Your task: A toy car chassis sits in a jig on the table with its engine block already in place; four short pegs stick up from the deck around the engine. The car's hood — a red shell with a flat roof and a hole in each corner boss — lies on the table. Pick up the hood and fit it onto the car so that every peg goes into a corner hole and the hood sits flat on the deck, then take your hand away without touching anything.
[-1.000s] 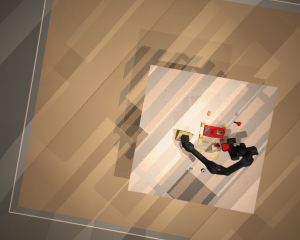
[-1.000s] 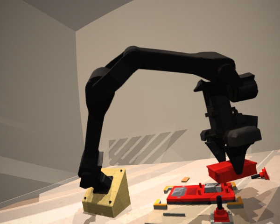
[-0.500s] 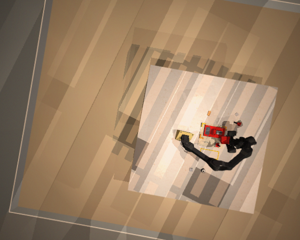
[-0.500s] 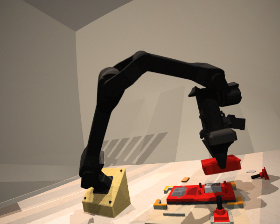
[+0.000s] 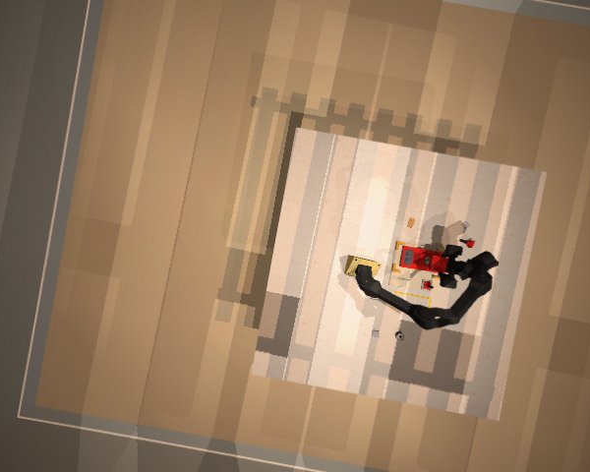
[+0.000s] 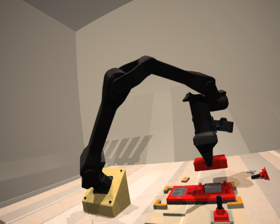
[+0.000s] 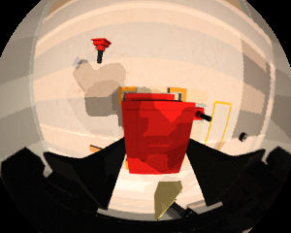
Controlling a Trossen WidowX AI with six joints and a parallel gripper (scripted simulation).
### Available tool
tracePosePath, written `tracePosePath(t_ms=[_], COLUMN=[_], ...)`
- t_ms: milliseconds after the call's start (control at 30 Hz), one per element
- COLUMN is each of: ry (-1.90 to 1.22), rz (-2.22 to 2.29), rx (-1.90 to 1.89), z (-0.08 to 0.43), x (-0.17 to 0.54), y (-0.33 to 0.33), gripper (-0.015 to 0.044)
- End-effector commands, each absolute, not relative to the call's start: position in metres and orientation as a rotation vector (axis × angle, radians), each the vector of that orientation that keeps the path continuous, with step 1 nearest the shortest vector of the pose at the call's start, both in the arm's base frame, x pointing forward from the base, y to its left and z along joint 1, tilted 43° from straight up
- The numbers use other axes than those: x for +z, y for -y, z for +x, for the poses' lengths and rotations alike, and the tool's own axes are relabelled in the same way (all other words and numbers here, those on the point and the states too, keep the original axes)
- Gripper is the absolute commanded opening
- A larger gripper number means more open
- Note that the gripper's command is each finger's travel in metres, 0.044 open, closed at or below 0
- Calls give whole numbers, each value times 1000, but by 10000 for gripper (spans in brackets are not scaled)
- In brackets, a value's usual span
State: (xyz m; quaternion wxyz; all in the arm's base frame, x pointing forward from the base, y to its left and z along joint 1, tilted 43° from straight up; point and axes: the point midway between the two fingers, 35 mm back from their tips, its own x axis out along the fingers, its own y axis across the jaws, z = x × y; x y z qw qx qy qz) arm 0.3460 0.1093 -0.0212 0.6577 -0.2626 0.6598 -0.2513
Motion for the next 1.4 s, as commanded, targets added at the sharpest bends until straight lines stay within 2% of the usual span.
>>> tracePosePath(t_ms=[0, 533, 1367], ry=[-1503, -1502, -1502], rz=[-588, -589, -589], rx=[-584, -586, -586], z=[343, 341, 344], x=[-27, -64, -66], y=[-108, -75, -76], gripper=[0, 0, 0])
